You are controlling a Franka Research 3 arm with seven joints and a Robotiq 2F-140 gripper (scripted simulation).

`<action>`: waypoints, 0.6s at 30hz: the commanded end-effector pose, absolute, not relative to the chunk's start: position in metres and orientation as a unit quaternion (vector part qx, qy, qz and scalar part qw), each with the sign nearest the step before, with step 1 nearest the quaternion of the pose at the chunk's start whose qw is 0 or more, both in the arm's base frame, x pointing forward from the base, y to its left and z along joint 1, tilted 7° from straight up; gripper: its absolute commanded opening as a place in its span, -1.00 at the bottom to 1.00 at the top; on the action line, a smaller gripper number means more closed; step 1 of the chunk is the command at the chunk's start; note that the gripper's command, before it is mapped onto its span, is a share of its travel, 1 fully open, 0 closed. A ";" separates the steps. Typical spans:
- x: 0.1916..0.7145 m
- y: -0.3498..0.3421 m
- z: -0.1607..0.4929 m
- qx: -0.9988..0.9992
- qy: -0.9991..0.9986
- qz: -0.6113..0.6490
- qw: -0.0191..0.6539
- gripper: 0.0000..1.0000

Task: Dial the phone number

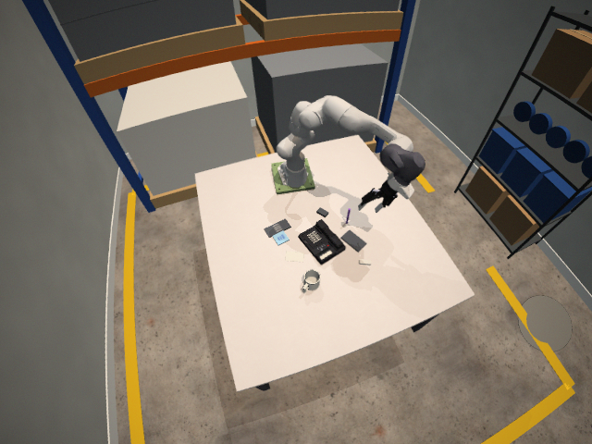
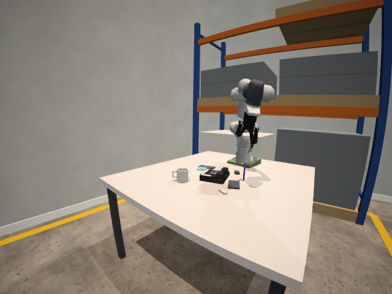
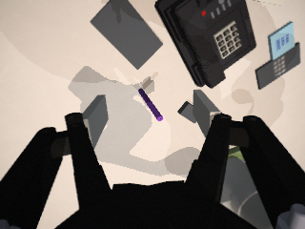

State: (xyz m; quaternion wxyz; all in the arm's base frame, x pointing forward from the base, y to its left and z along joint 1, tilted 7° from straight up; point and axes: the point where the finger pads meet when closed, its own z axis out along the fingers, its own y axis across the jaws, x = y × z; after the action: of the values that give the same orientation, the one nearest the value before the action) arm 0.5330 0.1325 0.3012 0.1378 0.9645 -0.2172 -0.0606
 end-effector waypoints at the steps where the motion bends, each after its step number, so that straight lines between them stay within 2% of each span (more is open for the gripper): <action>1: 0.536 0.076 0.316 0.965 -0.217 -0.046 0.138 -1.00; 7: 0.509 -0.039 0.335 0.965 -0.220 -0.030 0.140 -1.00; 10: 0.508 -0.044 0.336 0.965 -0.220 -0.030 0.140 -1.00; 13: 0.476 -0.113 0.341 0.966 -0.220 -0.024 0.137 -1.00; 18: 0.455 -0.146 0.341 0.967 -0.218 -0.021 0.133 -1.00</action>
State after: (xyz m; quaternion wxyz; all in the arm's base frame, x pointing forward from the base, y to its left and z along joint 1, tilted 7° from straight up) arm 0.4561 -0.1280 0.3389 0.1404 0.9486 -0.2817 -0.0328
